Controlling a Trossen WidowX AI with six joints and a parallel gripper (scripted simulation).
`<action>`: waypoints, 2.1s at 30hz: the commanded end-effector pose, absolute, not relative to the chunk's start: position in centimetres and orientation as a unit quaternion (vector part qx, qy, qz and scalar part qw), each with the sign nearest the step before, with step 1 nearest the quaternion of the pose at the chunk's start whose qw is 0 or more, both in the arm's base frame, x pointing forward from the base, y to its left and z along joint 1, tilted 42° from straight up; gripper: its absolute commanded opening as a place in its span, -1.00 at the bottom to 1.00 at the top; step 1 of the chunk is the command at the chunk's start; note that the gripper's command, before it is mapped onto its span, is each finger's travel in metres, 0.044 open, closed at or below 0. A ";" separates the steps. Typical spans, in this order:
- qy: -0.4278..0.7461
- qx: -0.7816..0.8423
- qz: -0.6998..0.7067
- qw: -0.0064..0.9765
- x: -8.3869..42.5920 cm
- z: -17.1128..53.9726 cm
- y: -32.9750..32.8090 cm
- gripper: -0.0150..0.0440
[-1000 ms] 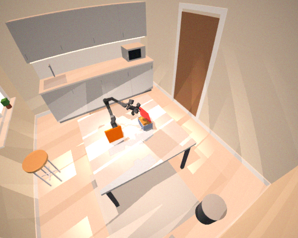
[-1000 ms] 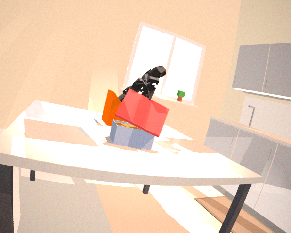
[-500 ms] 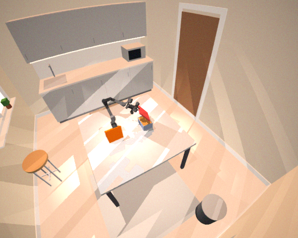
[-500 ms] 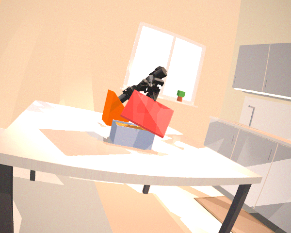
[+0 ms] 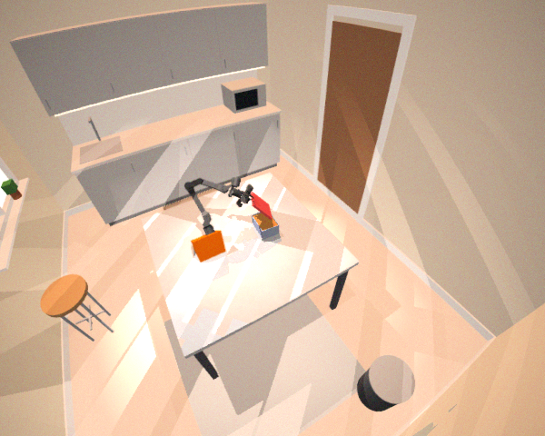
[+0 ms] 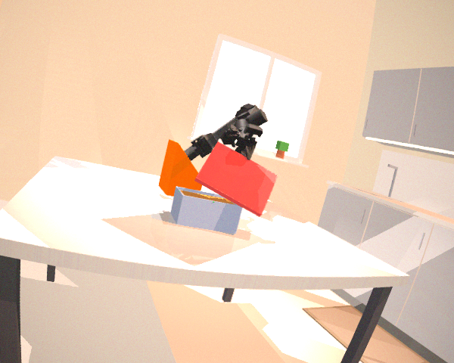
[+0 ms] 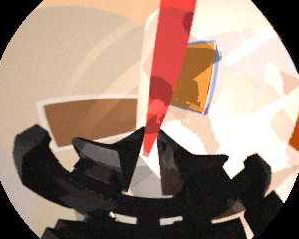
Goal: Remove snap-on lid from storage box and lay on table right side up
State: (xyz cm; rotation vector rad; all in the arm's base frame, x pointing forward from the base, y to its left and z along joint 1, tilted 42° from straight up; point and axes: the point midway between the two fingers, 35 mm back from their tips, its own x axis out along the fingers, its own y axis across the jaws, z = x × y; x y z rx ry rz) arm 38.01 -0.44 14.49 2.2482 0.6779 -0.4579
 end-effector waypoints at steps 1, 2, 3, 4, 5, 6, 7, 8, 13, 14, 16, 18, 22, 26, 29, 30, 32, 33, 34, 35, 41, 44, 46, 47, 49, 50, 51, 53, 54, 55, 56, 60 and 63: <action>0.263 0.876 -0.172 0.366 38.1 15.6 0.3 -0.49; 0.263 0.876 -0.172 0.366 38.1 15.7 0.5 -0.49; 0.263 0.876 -0.172 0.366 38.1 15.9 0.6 -0.49; 0.263 0.876 -0.172 0.366 38.1 16.0 0.8 -0.49; 0.263 0.876 -0.172 0.366 38.1 16.1 0.9 -0.49; 0.263 0.876 -0.172 0.366 38.1 16.3 1.1 -0.49; 0.263 0.876 -0.172 0.366 38.1 16.4 1.2 -0.49; 0.263 0.876 -0.172 0.366 38.1 16.5 1.3 -0.49; 0.263 0.876 -0.172 0.365 38.2 17.2 2.1 -0.49; 0.263 0.876 -0.172 0.365 38.2 17.4 2.2 -0.49; 0.263 0.876 -0.172 0.365 38.2 17.6 2.5 -0.49; 0.263 0.876 -0.172 0.365 38.2 17.9 2.8 -0.49; 0.263 0.876 -0.172 0.365 38.3 18.5 3.4 -0.49; 0.263 0.877 -0.171 0.365 38.3 19.0 4.0 -0.49; 0.263 0.877 -0.171 0.365 38.3 19.4 4.5 -0.49; 0.263 0.877 -0.171 0.365 38.3 19.6 4.6 -0.49; 0.263 0.877 -0.171 0.365 38.3 19.8 4.9 -0.49; 0.263 0.877 -0.171 0.365 38.3 20.0 5.0 -0.49; 0.263 0.877 -0.171 0.365 38.4 20.1 5.2 -0.49; 0.263 0.877 -0.171 0.365 38.4 20.3 5.3 -0.49; 0.263 0.877 -0.171 0.364 38.4 21.1 6.2 -0.49; 0.263 0.877 -0.171 0.364 38.4 21.5 6.7 -0.49; 0.263 0.877 -0.170 0.364 38.4 21.8 7.0 -0.49; 0.263 0.877 -0.170 0.364 38.4 21.9 7.1 -0.49; 0.263 0.877 -0.170 0.364 38.5 22.2 7.4 -0.49; 0.263 0.877 -0.170 0.364 38.5 22.3 7.5 -0.49; 0.263 0.877 -0.170 0.364 38.5 22.5 7.7 -0.49; 0.263 0.877 -0.170 0.364 38.5 22.8 8.0 -0.49; 0.263 0.877 -0.170 0.364 38.5 22.9 8.1 -0.49; 0.263 0.877 -0.170 0.364 38.5 23.0 8.3 -0.49; 0.263 0.877 -0.170 0.364 38.5 23.2 8.4 -0.49; 0.263 0.877 -0.170 0.363 38.5 23.7 9.0 -0.49; 0.263 0.878 -0.170 0.363 38.6 24.2 9.4 -0.49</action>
